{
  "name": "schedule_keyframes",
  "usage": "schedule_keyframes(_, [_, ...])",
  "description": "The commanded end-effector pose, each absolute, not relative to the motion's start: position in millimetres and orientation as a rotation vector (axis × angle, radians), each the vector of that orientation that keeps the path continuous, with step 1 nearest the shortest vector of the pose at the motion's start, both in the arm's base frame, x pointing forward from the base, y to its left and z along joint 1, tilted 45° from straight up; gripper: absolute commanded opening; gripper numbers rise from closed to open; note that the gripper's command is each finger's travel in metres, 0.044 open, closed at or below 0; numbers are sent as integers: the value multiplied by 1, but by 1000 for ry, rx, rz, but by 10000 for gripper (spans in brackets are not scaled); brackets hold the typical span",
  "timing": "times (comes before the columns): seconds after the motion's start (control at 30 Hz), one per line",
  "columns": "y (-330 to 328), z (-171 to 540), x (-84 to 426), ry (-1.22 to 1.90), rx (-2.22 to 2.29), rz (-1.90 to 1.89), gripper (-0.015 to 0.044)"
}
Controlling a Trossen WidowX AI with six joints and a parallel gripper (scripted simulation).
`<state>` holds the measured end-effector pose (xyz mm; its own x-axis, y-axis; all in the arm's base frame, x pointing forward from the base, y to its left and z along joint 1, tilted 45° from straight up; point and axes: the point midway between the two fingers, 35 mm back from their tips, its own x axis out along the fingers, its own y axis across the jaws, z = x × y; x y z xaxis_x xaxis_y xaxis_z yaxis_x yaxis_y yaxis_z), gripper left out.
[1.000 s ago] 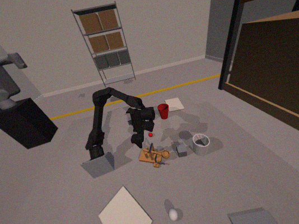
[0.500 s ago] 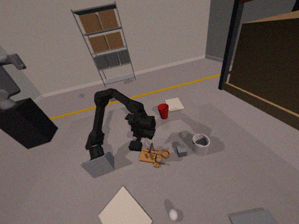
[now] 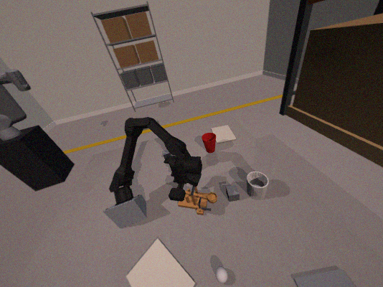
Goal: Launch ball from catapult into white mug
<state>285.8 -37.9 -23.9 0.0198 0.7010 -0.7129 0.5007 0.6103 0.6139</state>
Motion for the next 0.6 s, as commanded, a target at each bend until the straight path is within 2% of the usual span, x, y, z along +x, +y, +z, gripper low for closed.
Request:
schedule_keyframes(0.0, [-33,-30,285,1635,1027,206,440])
schedule_keyframes(0.57, [-13,-49,286,1635,1028,207,440])
